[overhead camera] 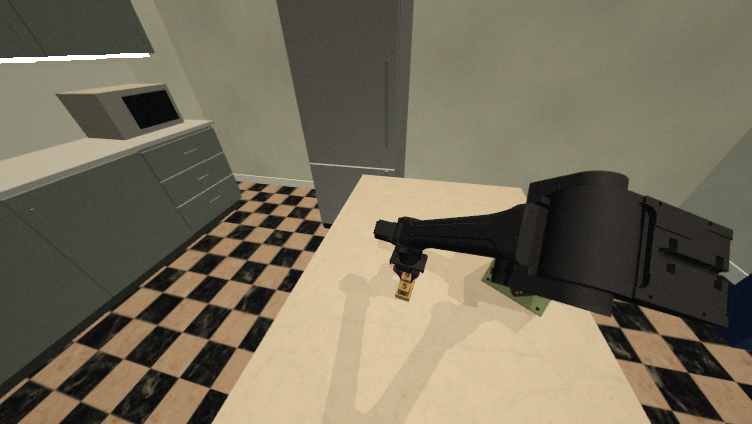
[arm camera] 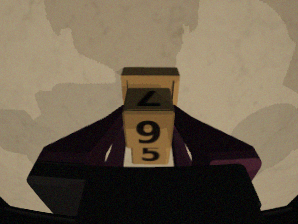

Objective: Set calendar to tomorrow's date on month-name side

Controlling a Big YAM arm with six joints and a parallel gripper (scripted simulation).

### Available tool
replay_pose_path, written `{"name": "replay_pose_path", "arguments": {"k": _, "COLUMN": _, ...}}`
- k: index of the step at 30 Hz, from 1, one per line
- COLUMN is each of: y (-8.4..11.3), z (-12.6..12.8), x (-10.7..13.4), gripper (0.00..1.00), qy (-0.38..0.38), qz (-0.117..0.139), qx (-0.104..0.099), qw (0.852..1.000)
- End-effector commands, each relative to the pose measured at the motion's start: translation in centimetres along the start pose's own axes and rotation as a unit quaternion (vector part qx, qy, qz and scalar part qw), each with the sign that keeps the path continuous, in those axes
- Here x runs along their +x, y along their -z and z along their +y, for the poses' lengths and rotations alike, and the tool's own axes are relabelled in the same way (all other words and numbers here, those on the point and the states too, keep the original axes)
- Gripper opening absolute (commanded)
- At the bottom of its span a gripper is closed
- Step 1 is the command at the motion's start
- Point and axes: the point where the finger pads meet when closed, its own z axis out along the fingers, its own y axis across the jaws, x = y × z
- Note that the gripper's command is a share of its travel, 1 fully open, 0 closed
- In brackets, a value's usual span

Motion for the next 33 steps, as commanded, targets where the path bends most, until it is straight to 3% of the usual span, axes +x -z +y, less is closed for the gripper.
{"name": "replay_pose_path", "arguments": {"k": 1, "y": -0.12, "z": 0.24, "x": -0.07, "gripper": 0.27, "qy": -0.003, "qz": -0.003, "qx": -0.002, "qw": 1.000}}
{"name": "replay_pose_path", "arguments": {"k": 33, "y": -0.01, "z": 0.06, "x": 0.13, "gripper": 0.27, "qy": 0.000, "qz": -0.003, "qx": -0.004, "qw": 1.000}}
